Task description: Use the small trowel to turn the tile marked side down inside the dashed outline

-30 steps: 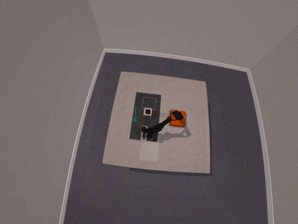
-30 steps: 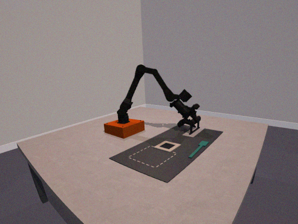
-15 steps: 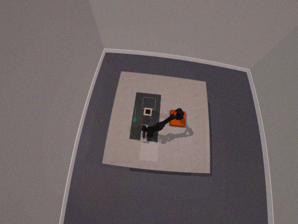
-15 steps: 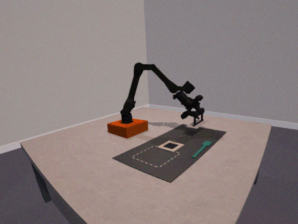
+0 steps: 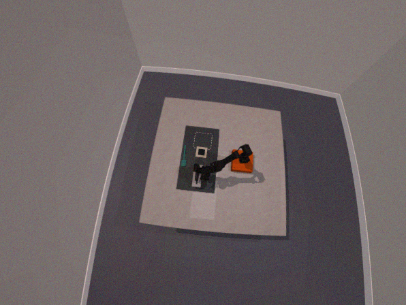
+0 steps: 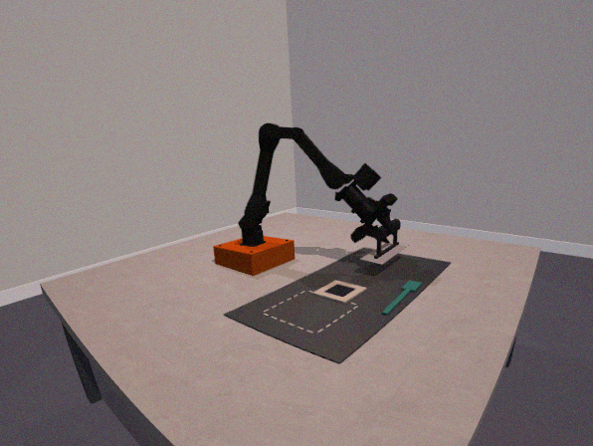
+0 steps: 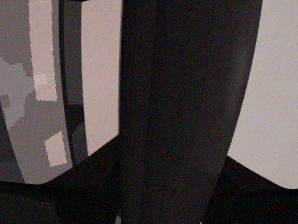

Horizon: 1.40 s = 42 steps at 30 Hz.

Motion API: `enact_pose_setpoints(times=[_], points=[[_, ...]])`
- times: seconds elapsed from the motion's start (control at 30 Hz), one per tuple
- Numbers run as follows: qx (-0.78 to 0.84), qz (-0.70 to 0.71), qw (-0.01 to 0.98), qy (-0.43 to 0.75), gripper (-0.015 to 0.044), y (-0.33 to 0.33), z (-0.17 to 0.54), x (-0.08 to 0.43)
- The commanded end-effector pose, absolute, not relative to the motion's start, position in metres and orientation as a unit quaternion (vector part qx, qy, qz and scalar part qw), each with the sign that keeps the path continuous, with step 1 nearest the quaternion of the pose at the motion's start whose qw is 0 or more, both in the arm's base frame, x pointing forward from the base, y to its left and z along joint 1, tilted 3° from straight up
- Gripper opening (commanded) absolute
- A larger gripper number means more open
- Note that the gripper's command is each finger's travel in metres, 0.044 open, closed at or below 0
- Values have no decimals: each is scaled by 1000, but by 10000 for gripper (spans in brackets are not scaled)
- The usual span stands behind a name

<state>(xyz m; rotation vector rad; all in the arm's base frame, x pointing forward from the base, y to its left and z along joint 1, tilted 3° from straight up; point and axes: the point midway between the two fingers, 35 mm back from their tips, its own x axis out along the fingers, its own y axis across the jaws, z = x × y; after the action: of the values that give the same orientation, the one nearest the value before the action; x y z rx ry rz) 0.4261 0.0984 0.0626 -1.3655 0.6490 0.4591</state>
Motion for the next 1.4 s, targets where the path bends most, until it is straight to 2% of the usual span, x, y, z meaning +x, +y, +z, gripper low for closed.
enact_pose_setpoints(times=[0.0, 0.53, 1.37], points=[[-610, 204, 711, 285, 0, 83, 65, 422], [-593, 198, 728, 282, 0, 25, 56, 396], [-593, 198, 728, 282, 0, 27, 19, 400]])
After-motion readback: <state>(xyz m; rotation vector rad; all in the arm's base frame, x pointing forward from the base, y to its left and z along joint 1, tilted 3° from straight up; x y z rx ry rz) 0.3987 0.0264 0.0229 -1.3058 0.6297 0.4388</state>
